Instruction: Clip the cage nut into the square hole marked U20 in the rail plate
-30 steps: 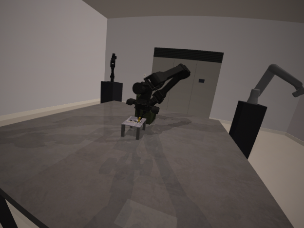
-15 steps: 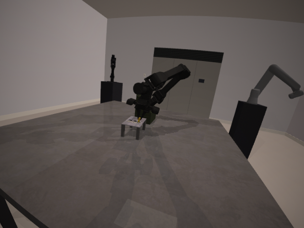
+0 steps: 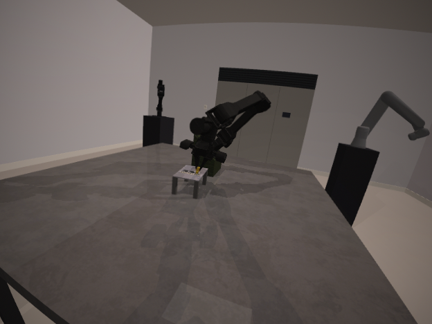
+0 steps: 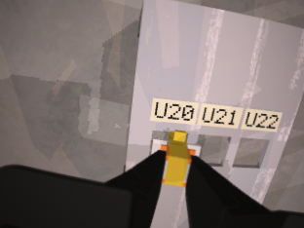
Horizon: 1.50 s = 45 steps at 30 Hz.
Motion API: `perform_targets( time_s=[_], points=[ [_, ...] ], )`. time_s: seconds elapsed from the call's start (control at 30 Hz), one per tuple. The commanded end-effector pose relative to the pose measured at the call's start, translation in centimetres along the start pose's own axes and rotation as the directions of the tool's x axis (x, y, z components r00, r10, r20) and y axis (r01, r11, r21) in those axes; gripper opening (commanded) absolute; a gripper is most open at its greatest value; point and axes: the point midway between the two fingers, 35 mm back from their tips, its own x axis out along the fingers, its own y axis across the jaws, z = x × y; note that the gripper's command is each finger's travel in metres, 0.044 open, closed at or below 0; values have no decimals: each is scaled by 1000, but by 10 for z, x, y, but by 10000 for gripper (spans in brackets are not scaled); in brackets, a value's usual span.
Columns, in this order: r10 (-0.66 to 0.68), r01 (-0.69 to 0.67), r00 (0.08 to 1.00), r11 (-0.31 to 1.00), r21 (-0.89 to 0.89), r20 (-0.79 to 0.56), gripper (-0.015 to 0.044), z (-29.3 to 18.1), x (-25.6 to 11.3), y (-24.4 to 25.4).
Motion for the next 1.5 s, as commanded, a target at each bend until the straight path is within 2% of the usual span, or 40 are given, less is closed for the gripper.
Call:
perform_targets(
  time_s=[0.0, 1.47],
  points=[
    [-15, 15, 1000, 1000, 3, 2, 36, 0, -1, 0],
    [-35, 35, 999, 999, 3, 2, 36, 0, 0, 1]
  ],
)
